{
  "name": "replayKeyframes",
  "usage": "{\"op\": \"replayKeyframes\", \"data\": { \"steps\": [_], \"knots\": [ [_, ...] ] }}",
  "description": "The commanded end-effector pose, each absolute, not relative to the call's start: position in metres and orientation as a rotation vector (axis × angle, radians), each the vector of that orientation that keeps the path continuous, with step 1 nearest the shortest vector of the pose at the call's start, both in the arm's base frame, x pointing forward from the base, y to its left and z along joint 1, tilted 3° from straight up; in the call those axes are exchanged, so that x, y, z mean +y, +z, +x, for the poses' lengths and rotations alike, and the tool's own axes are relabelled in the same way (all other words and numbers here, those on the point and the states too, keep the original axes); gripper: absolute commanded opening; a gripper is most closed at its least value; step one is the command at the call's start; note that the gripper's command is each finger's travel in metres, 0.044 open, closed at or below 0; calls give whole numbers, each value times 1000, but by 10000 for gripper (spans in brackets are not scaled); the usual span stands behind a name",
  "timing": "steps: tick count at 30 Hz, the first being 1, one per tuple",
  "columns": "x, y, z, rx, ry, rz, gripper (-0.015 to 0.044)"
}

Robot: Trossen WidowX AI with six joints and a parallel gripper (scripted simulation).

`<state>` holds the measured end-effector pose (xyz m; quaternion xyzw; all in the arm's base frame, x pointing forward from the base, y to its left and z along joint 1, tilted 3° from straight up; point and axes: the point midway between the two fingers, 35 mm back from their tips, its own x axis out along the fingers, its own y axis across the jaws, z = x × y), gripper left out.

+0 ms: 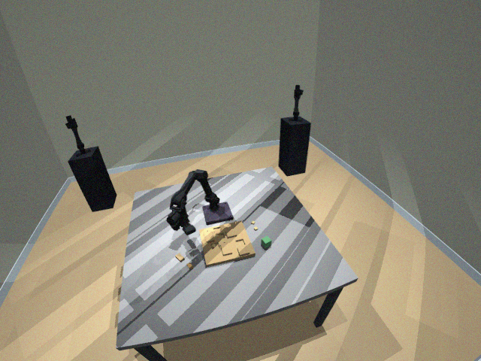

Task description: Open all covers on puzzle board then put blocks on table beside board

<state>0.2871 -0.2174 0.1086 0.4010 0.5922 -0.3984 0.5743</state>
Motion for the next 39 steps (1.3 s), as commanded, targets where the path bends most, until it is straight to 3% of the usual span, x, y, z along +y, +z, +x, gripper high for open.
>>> {"op": "replayKeyframes", "data": {
  "steps": [1,39],
  "knots": [
    [-218,102,286,1393,-933,931,80],
    [-219,40,287,1392,-933,931,80]
  ]
}}
